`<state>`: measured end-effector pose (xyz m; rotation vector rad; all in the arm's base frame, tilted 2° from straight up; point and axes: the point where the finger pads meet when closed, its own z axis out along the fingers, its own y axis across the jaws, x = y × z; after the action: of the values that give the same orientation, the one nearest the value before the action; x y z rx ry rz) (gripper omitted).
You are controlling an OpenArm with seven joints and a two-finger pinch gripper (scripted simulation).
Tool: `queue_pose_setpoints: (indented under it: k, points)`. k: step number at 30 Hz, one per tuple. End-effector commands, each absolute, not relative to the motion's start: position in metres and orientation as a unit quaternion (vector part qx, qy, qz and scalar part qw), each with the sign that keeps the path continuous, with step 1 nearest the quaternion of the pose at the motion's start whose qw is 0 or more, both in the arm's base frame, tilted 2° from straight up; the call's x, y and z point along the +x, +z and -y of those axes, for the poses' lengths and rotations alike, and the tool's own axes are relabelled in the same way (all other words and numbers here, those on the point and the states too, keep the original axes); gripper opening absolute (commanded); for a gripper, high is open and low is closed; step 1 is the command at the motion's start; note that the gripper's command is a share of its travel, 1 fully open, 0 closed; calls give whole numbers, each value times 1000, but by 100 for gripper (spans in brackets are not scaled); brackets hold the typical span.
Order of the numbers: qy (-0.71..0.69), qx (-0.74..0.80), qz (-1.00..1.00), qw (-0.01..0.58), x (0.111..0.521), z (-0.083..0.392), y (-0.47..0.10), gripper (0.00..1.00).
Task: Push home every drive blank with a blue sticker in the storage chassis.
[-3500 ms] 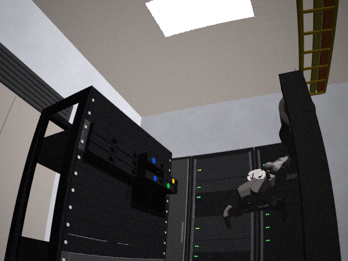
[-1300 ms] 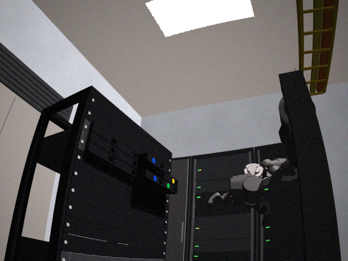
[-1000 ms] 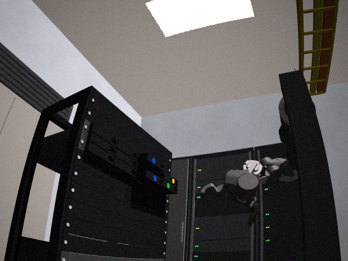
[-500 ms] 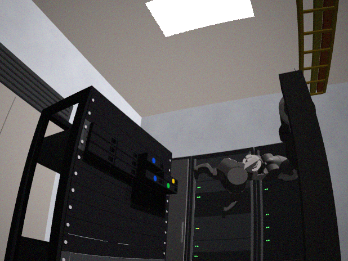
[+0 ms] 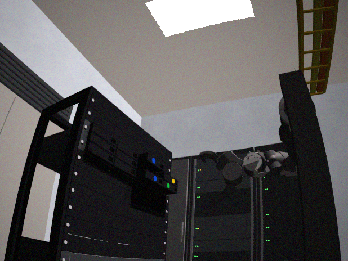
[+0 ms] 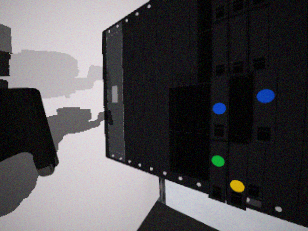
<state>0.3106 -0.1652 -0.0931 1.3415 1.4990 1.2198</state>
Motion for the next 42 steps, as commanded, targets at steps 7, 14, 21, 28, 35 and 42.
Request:
queue_pose_setpoints:
  k: [7, 14, 21, 28, 35, 42]
  points:
    - [487, 512, -537, 460, 313, 188, -64, 100]
    - [486, 508, -520, 486, 312, 198, -55, 100]
    - [484, 505, -509, 501, 312, 203, -50, 100]
    - [484, 505, -508, 502, 311, 204, -50, 100]
    - [484, 505, -508, 502, 311, 204, -50, 100]
    - [484, 505, -508, 502, 311, 204, -50, 100]
